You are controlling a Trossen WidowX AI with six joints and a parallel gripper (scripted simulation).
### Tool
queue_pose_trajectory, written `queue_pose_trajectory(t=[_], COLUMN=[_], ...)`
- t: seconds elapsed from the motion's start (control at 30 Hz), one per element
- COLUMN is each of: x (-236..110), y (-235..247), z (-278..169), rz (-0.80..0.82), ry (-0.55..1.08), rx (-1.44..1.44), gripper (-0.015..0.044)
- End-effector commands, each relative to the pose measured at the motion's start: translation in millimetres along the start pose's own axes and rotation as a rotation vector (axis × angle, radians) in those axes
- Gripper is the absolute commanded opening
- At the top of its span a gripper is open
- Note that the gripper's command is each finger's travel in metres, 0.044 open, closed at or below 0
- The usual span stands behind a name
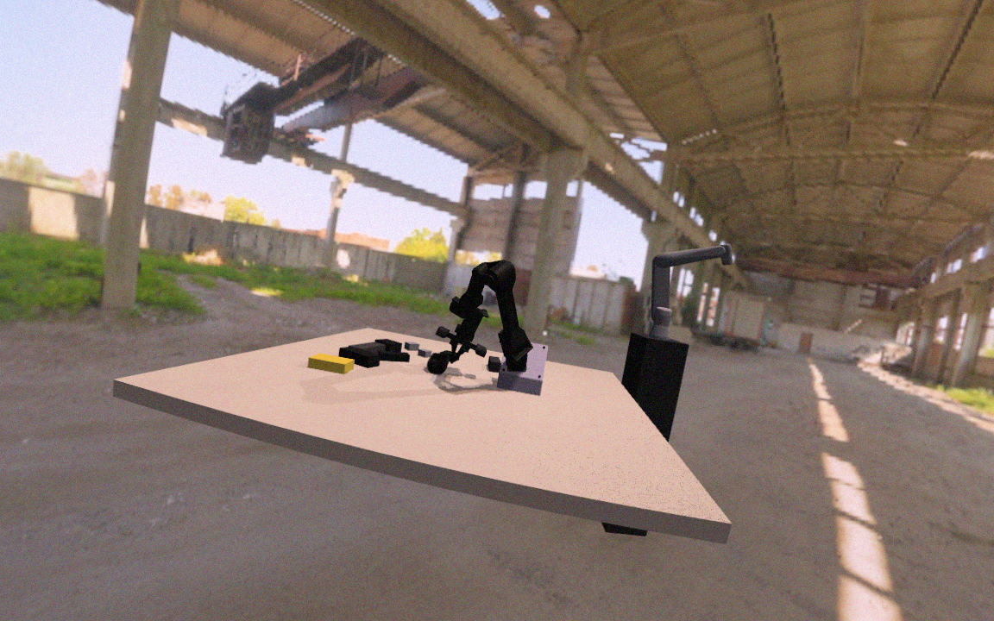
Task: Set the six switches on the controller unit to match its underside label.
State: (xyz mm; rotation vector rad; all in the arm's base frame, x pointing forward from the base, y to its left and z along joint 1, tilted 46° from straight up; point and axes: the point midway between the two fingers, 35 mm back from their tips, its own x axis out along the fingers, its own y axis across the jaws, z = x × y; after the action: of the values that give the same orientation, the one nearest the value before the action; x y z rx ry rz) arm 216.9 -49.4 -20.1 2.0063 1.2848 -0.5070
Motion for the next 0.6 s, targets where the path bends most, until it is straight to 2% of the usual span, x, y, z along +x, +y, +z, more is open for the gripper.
queue_pose_trajectory(t=[0.0, 0.57], x=[8.3, 33.9], y=[-4.1, -13.2], z=[-1.4, -4.2], rz=[-0.003, -0.002], ry=[0.009, 0.014], rx=[0.009, 0.009], gripper=[0.0000, 0.0000])
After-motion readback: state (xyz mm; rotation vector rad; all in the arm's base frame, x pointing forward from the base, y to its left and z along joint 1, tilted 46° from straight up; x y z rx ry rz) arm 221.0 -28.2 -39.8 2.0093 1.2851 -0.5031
